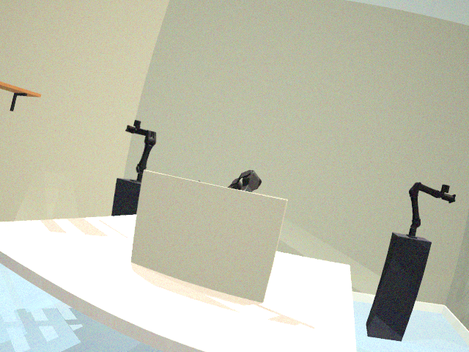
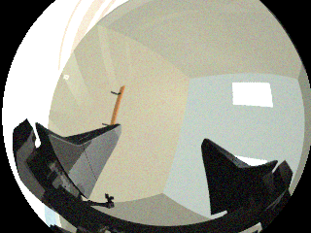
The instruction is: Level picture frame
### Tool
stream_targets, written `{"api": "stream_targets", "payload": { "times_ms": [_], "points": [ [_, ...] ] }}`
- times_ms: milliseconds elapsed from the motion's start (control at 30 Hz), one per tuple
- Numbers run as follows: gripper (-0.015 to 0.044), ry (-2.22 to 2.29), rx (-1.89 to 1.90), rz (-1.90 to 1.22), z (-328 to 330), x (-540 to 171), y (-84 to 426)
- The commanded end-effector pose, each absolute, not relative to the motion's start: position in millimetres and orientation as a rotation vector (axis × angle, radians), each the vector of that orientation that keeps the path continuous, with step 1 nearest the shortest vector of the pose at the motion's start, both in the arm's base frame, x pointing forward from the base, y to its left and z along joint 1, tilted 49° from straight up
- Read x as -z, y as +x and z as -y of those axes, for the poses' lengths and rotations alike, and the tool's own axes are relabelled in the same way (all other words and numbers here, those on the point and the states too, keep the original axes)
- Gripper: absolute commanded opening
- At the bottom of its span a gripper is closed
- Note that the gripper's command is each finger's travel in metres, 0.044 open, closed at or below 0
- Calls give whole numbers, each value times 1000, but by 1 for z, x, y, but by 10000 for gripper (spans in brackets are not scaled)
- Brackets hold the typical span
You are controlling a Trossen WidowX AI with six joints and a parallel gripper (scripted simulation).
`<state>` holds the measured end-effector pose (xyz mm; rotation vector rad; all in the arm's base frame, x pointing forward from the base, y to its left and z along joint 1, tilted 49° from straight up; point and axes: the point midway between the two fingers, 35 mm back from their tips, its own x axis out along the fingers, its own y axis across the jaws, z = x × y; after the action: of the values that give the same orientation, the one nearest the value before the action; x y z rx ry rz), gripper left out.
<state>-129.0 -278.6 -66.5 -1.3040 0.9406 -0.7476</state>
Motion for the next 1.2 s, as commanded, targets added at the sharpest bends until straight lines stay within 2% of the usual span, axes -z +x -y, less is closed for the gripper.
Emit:
{"api": "stream_targets", "payload": {
  "times_ms": [0, 133, 167, 333, 600, 1167],
  "points": [
    [374, -1293, 749, -932, 280, 65, -128],
    [269, -1060, 761, -768, 303, 43, -103],
    [260, -989, 762, -722, 309, 37, -94],
    [260, -640, 750, -526, 331, 4, -47],
    [260, -363, 726, -390, 341, -24, -4],
    [260, 253, 635, -146, 332, -82, 93]
  ]
}}
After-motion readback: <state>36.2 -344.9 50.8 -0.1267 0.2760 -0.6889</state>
